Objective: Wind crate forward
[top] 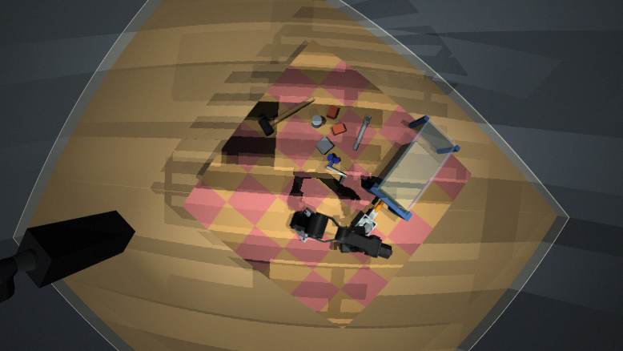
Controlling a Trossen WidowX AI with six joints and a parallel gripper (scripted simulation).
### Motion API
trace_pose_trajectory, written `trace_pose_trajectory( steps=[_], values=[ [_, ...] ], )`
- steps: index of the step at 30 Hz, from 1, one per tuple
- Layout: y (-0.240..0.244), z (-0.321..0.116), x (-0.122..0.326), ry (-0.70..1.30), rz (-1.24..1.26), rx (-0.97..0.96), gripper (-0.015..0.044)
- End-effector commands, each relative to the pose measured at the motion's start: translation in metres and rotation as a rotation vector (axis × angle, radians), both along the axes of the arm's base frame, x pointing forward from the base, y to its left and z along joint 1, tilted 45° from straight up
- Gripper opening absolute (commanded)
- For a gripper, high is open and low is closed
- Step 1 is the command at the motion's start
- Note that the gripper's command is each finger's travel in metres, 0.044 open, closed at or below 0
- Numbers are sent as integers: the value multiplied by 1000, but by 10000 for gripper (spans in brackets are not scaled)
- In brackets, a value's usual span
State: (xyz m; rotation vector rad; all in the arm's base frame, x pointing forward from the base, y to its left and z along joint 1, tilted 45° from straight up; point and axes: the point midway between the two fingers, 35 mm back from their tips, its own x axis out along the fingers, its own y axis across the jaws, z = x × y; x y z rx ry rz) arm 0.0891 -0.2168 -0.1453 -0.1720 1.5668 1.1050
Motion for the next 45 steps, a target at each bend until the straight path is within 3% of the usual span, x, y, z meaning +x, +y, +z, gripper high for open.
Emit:
trace_pose_trajectory(
  steps=[1, 45],
  values=[
    [-12, -11, 4, -13, 3, -22, 0],
    [-52, -47, 40, -17, 3, -26, 0]
  ],
)
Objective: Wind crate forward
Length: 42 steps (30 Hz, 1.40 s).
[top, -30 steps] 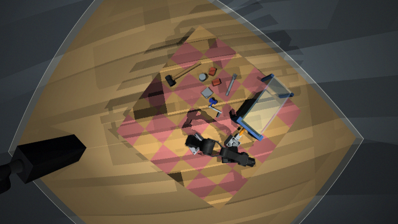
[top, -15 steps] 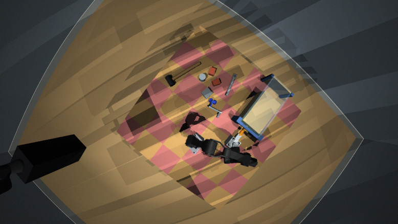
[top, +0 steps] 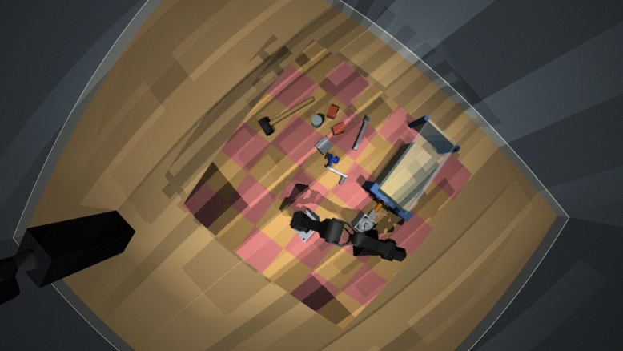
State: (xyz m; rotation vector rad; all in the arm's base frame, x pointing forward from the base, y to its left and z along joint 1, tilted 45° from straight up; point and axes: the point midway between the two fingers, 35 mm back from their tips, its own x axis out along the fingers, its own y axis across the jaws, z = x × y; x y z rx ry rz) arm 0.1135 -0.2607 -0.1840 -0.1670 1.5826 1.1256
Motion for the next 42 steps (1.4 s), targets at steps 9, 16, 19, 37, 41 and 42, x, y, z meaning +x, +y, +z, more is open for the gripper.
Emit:
trace_pose_trajectory(
  steps=[9, 16, 19, 37, 41, 42],
  values=[
    [-13, -13, 25, -39, -10, -33, 0],
    [-16, -15, 32, -39, -10, -33, 0],
    [-17, -16, 36, -40, -10, -33, 0],
    [-22, -21, 57, -42, -10, -33, 0],
    [-22, -21, 62, -42, -10, -33, 0],
    [-23, -21, 63, -42, -10, -33, 0]
  ],
)
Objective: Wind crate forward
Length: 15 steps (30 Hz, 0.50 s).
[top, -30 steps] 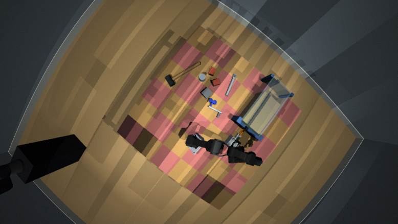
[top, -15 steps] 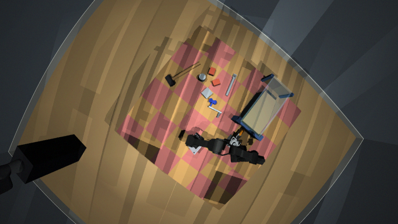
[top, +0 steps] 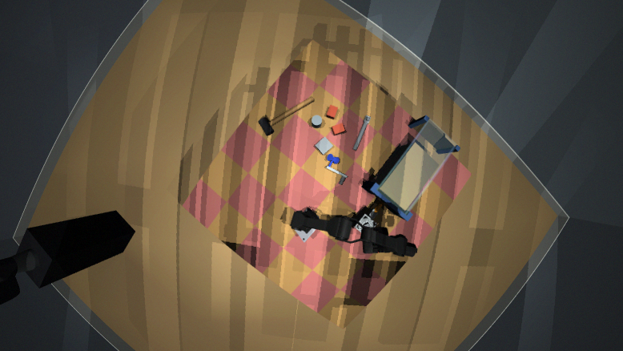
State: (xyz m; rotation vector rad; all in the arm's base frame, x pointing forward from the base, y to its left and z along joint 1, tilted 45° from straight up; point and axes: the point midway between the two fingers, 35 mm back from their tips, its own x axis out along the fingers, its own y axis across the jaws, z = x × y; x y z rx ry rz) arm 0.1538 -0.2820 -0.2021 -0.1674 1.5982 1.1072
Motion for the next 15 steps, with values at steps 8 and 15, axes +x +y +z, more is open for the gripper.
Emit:
trace_pose_trajectory(
  steps=[8, 15],
  values=[
    [-2, -4, 32, -50, -1, -16, 0],
    [-2, -4, 41, -51, -1, -16, 0]
  ],
)
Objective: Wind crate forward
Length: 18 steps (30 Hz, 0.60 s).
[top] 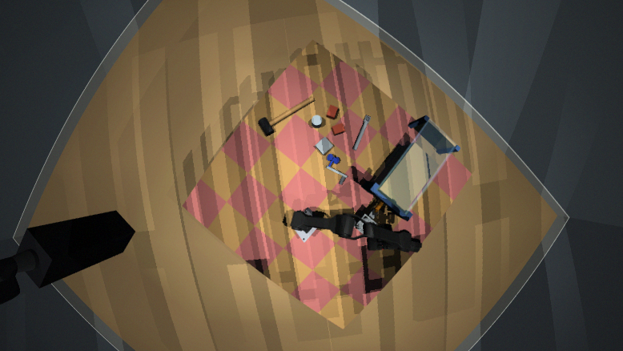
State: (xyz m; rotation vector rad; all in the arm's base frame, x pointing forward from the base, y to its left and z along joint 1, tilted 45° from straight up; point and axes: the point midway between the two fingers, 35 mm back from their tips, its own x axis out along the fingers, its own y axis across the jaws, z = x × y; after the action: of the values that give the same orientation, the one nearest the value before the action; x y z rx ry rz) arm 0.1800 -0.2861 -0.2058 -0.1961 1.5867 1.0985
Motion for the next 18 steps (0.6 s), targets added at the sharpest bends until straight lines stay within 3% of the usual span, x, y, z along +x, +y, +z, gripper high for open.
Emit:
trace_pose_trajectory(
  steps=[1, 18],
  values=[
    [2, 0, 16, -28, -10, -2, 0],
    [5, 2, 37, -30, -10, -1, 0]
  ],
)
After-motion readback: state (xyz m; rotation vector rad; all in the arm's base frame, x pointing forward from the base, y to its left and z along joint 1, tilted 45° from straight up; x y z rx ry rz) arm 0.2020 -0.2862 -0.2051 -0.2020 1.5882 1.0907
